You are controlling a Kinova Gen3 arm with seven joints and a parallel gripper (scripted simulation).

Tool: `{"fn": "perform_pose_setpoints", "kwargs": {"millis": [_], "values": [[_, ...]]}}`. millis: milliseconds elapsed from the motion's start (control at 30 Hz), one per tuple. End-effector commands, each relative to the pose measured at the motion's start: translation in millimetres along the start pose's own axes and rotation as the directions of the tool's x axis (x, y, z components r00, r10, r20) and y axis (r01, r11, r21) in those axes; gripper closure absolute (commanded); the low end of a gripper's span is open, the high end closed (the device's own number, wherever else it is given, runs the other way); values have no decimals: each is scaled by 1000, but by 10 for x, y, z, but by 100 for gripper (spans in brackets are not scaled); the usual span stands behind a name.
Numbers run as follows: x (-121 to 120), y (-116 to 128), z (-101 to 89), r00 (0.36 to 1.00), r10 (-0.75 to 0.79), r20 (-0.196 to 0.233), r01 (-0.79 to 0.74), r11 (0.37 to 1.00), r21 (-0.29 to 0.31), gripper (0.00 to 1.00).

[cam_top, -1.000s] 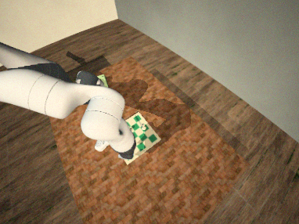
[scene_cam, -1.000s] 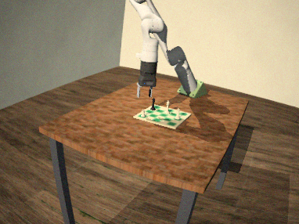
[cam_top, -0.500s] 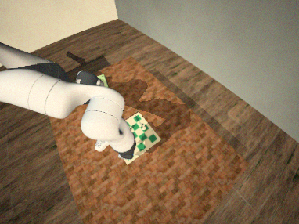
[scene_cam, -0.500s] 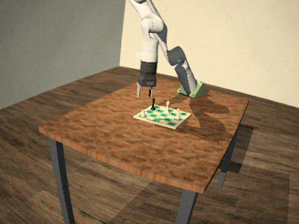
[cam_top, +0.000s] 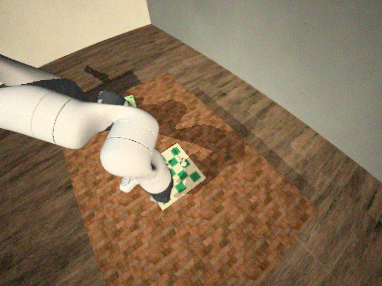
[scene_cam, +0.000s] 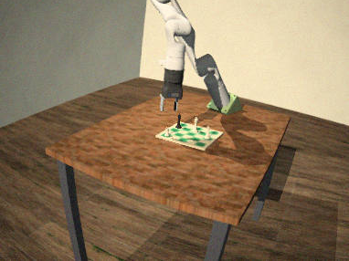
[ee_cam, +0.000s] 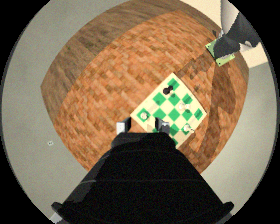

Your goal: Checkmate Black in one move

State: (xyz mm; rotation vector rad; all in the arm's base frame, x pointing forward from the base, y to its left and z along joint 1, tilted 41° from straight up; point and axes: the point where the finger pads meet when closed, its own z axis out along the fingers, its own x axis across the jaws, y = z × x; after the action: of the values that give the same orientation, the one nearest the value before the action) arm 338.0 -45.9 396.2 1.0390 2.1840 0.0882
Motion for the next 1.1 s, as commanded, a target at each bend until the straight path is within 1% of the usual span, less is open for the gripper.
{"fn": "perform_pose_setpoints", "kwargs": {"millis": [0, 333, 400, 500, 600, 1067], "values": [[-1, 6, -125, 1000, -2, -3, 2, 1000, -4, 0], [-2, 5, -565, 1000, -3, -3, 3, 1000, -5, 0], [-2, 5, -565, 1000, -3, -3, 3, 1000, -5, 0], [-5, 1, -646, 1000, -1, -3, 1, 1000, -4, 0], [-5, 0, -686, 1000, -1, -3, 1, 1000, -4, 0], [0, -7, -687, 1000, -3, -3, 3, 1000, -2, 0]]}}
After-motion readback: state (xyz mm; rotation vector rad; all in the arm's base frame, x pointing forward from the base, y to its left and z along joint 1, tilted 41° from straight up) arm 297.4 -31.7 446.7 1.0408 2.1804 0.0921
